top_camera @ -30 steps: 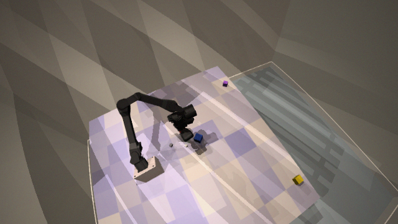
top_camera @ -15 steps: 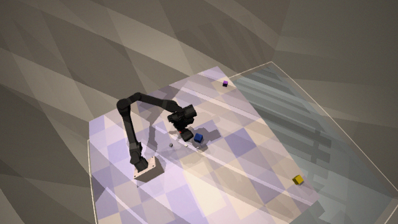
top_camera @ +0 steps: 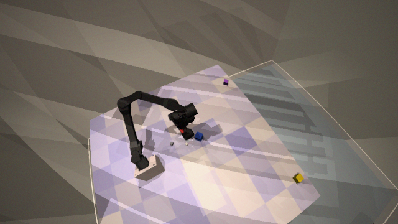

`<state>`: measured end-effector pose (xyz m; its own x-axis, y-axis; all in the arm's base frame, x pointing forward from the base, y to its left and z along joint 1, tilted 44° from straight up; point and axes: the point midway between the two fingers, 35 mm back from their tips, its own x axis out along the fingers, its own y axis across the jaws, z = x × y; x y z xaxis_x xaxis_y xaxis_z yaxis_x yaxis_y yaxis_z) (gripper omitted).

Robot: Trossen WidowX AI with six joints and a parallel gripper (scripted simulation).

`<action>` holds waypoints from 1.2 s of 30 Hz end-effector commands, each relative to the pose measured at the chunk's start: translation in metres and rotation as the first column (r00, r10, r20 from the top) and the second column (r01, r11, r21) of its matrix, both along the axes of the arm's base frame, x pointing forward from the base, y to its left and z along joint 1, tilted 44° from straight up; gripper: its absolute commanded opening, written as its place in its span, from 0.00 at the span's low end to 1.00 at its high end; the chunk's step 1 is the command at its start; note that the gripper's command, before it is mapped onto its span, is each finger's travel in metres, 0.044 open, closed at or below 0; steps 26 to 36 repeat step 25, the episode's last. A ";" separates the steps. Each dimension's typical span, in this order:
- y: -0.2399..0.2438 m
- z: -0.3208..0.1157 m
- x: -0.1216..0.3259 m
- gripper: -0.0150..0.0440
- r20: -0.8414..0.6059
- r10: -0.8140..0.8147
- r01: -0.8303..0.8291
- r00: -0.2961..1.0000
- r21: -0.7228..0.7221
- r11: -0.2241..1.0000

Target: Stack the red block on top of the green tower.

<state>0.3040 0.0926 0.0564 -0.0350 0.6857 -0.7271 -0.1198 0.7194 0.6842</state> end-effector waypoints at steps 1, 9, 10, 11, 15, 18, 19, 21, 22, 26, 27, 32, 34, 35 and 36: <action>0.000 0.000 0.000 0.88 0.001 0.000 0.000 1.000 -0.001 1.000; 0.000 0.000 0.000 1.00 0.001 0.000 0.000 1.000 -0.001 1.000; 0.000 0.000 0.000 1.00 0.001 0.000 0.000 1.000 -0.001 1.000; 0.000 0.000 0.000 1.00 0.001 0.000 0.000 1.000 -0.001 1.000; 0.000 0.000 0.000 1.00 0.001 0.000 0.000 1.000 -0.001 1.000; 0.000 0.000 0.000 1.00 0.001 0.000 0.000 1.000 -0.001 1.000; 0.000 0.000 0.000 1.00 0.001 0.000 0.000 1.000 -0.001 1.000; 0.000 0.000 0.000 1.00 0.001 0.000 0.000 1.000 -0.001 1.000; 0.000 0.000 0.000 1.00 0.001 0.000 0.000 1.000 -0.001 1.000; 0.000 0.000 0.000 1.00 0.001 0.000 0.000 1.000 -0.001 1.000; 0.000 0.000 0.000 1.00 0.001 0.000 0.000 1.000 -0.001 1.000; 0.000 0.000 0.000 1.00 0.001 0.000 0.000 1.000 -0.001 1.000; 0.000 0.000 0.000 1.00 0.001 0.000 0.000 1.000 -0.001 1.000; 0.000 0.000 0.000 1.00 0.001 0.000 0.000 1.000 -0.001 1.000; 0.000 0.000 0.000 1.00 0.001 0.000 0.000 1.000 -0.001 1.000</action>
